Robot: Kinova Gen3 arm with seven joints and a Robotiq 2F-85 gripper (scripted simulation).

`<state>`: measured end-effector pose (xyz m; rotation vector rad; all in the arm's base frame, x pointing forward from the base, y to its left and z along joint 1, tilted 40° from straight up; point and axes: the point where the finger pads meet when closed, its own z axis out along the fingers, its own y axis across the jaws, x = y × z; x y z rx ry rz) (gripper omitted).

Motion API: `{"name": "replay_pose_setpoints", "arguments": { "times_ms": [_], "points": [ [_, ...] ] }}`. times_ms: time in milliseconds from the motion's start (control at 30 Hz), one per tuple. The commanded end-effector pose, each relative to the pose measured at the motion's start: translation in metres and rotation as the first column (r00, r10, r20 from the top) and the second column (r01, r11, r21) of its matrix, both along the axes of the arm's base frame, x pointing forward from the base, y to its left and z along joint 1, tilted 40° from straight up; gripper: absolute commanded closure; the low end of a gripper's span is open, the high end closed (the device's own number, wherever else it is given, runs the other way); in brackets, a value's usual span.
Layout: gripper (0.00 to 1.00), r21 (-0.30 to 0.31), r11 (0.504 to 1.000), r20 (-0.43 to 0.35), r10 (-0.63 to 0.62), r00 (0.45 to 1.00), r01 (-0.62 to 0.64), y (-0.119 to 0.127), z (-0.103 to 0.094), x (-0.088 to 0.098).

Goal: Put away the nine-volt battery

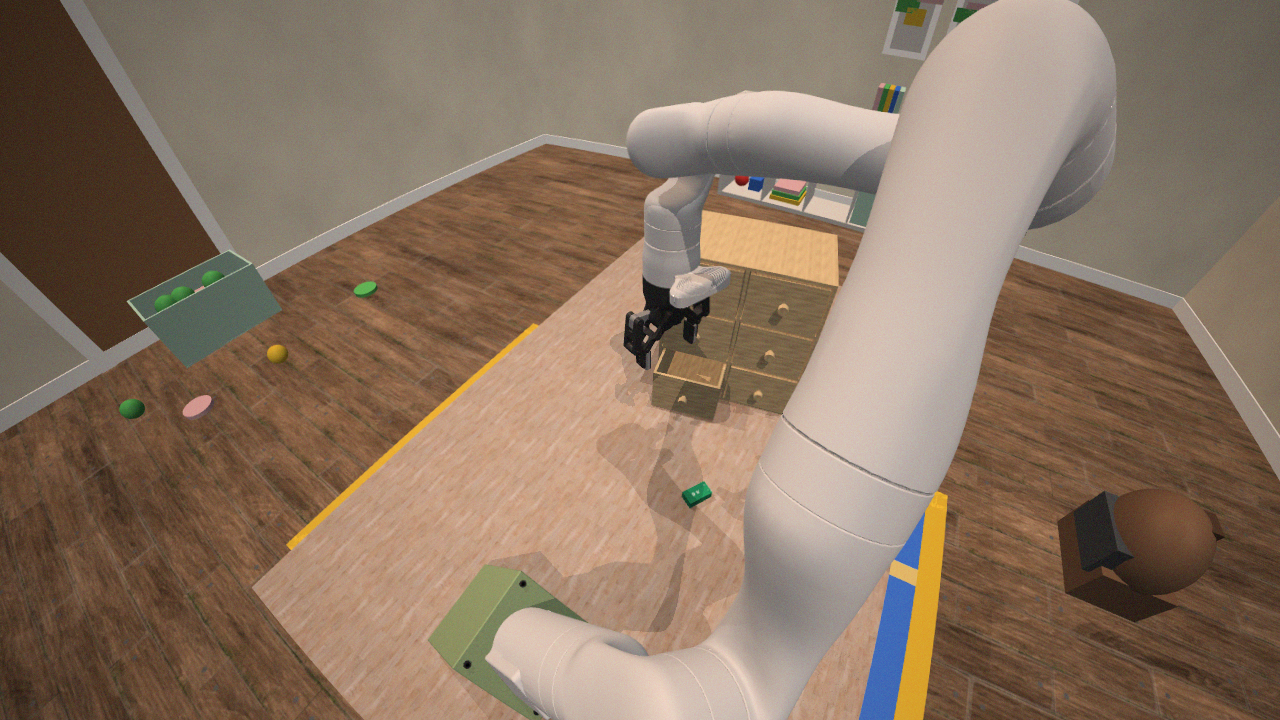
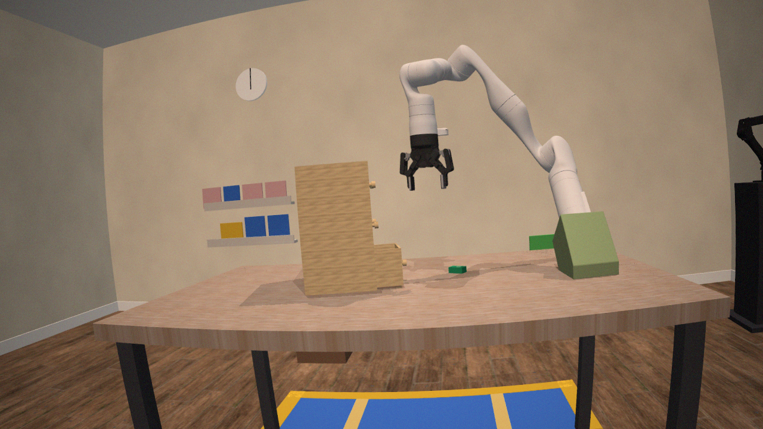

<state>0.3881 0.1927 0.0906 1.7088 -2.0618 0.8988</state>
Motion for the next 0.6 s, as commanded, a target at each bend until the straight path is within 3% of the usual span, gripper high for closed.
{"name": "replay_pose_setpoints", "arguments": {
  "times_ms": [0,567],
  "points": [
    [0.0,0.017,0.999,0.045,-0.048,0.998,0.047,0.003,0.003,-0.004],
    [0.0,0.082,0.967,0.202,-0.252,0.946,0.24,0.005,0.011,-0.014]
  ]
}}
